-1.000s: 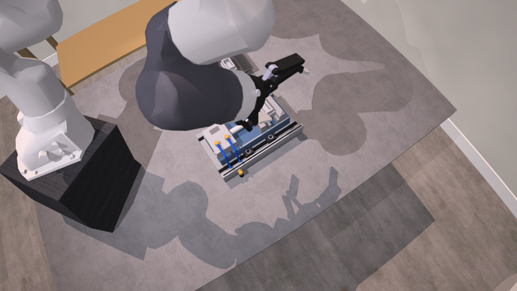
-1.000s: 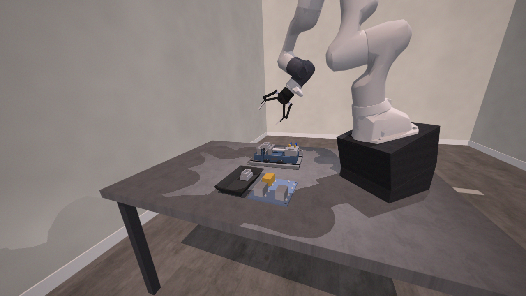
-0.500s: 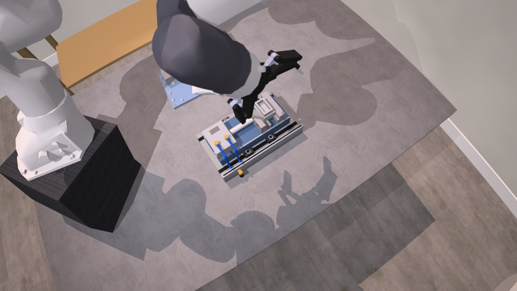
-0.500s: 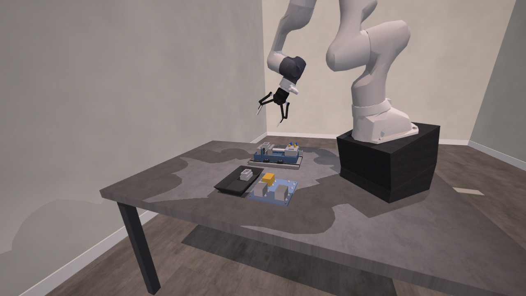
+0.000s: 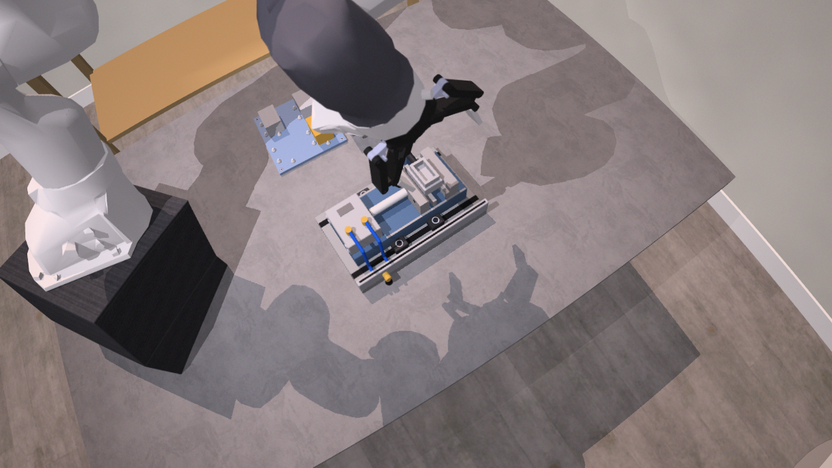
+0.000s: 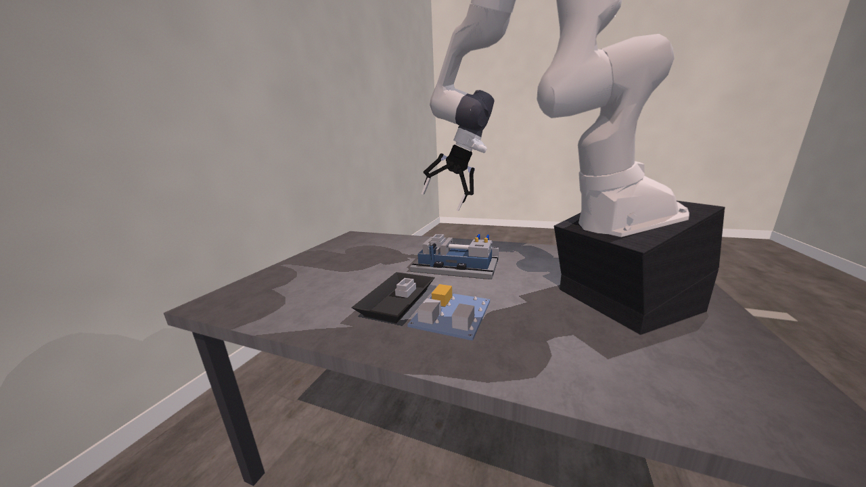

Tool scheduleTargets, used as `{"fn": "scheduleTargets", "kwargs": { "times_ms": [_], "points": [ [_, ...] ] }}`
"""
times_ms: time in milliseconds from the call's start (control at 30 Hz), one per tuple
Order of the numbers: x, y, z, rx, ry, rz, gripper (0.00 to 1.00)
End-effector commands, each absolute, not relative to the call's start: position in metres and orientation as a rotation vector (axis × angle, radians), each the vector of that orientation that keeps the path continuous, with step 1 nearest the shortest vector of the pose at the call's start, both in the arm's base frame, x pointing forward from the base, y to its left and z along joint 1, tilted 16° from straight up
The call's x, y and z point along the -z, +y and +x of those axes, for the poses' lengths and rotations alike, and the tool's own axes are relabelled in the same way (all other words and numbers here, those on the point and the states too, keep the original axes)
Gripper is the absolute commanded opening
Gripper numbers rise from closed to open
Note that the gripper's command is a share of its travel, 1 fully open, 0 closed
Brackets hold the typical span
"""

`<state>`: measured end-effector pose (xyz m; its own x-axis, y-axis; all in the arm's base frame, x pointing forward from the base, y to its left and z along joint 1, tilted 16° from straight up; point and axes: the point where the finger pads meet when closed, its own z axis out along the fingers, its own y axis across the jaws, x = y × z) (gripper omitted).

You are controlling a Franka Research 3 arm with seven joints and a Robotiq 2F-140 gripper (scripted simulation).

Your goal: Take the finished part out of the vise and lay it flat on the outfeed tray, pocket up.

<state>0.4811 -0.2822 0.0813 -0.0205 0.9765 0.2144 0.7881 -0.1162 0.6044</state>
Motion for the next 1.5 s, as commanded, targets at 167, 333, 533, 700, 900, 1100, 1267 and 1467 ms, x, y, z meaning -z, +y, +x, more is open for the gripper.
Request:
{"fn": "scheduleTargets", "kwargs": {
  "times_ms": [167, 333, 533, 700, 900, 1100, 1267, 1467],
  "points": [
    [-0.080, -0.281, 0.481, -0.848, 1.820, 2.078, 1.00],
    [-0.077, -0.273, 0.482, -0.791, 1.856, 2.111, 1.00],
    [-0.077, -0.273, 0.482, -0.791, 1.856, 2.111, 1.00],
    [-0.076, -0.266, 0.484, -0.735, 1.884, 2.138, 1.00],
    [-0.074, -0.259, 0.486, -0.697, 1.914, 2.162, 1.00],
    [-0.074, -0.259, 0.486, -0.697, 1.914, 2.162, 1.00],
    [-0.074, -0.259, 0.486, -0.697, 1.914, 2.162, 1.00],
    [-0.074, -0.259, 0.486, -0.697, 1.914, 2.162, 1.00]
  ]
}}
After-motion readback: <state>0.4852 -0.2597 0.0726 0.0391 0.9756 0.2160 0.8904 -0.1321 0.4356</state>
